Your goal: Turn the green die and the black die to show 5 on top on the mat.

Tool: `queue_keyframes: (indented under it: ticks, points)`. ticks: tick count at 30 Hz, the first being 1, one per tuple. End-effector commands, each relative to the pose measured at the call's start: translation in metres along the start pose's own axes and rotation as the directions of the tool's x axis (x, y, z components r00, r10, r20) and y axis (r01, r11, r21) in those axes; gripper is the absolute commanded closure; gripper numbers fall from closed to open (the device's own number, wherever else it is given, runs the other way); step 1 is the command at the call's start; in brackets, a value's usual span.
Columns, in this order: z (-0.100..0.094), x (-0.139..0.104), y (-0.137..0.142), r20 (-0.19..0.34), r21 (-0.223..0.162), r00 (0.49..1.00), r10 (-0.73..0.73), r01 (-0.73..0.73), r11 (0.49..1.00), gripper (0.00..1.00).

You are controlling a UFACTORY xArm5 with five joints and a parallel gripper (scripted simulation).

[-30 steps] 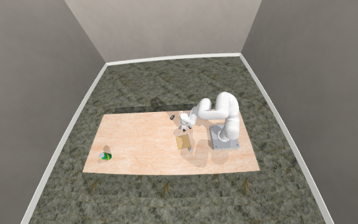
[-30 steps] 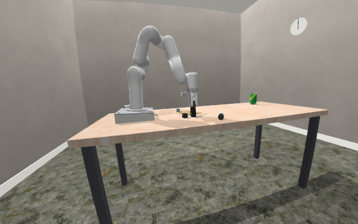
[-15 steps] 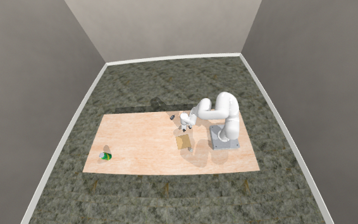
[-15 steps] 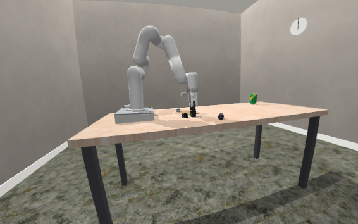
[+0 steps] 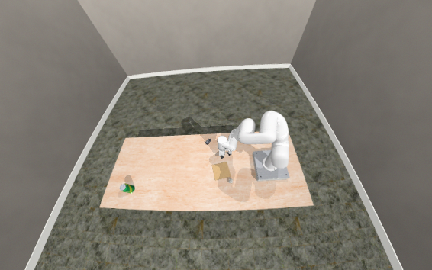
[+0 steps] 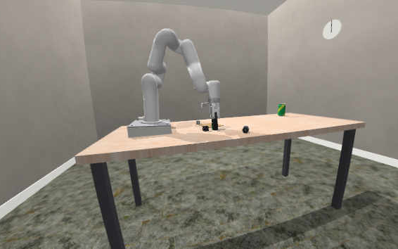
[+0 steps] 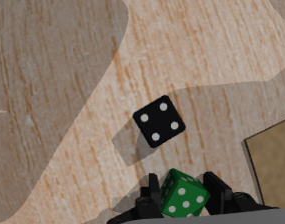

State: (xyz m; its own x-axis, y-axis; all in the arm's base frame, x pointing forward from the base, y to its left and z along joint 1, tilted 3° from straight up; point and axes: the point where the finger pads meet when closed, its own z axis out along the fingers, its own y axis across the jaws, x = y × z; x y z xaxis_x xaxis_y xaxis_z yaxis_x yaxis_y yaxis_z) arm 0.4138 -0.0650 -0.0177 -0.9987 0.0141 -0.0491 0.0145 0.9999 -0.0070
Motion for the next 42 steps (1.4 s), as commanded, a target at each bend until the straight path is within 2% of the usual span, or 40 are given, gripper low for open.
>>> queue_keyframes:
  ticks: [1,2,36,39,42]
  points:
    - [-0.001,-0.001,0.000,0.003,0.000,1.000,0.000,0.000,1.000,0.53]
    - [-0.001,-0.001,0.000,0.003,0.000,1.000,0.000,0.000,1.000,0.73]
    - [-0.001,-0.001,0.000,0.003,0.000,1.000,0.000,0.000,1.000,0.73]
    - [-0.004,-0.001,0.000,0.003,0.000,1.000,0.000,0.000,1.000,0.73]
    - [-0.015,-0.001,0.000,0.003,0.000,1.000,0.000,0.000,1.000,0.73]
